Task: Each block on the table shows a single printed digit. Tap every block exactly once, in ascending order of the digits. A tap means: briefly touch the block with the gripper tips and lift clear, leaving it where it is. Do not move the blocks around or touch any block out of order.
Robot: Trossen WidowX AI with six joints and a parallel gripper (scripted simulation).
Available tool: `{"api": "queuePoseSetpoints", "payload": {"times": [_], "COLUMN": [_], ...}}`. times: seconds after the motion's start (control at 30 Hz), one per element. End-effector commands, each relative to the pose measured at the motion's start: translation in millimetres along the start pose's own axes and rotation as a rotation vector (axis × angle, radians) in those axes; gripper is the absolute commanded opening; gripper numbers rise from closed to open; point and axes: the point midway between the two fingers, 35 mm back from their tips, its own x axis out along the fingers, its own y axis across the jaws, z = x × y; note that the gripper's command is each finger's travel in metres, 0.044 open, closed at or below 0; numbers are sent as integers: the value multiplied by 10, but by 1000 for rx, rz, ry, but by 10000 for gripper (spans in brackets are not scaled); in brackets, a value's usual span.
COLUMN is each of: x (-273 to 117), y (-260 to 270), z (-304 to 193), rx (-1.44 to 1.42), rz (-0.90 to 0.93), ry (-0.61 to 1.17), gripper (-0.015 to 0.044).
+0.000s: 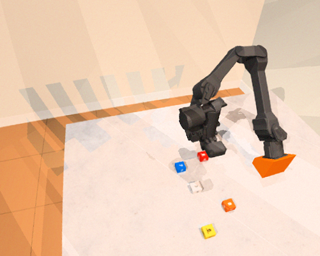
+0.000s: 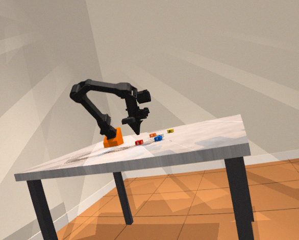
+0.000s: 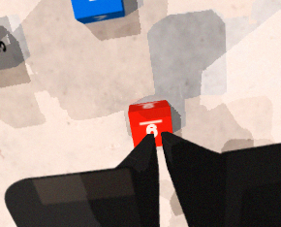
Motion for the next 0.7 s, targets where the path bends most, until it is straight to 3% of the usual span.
{"api": "queuePoseSetpoints", "payload": {"times": [0.0, 0.67], "x": [56, 351], "y": [-18, -22], "z": [7, 11], "rx": [-1, 0], "rz": [-6, -7], "ry": [-14, -14], "gripper": [20, 20]}}
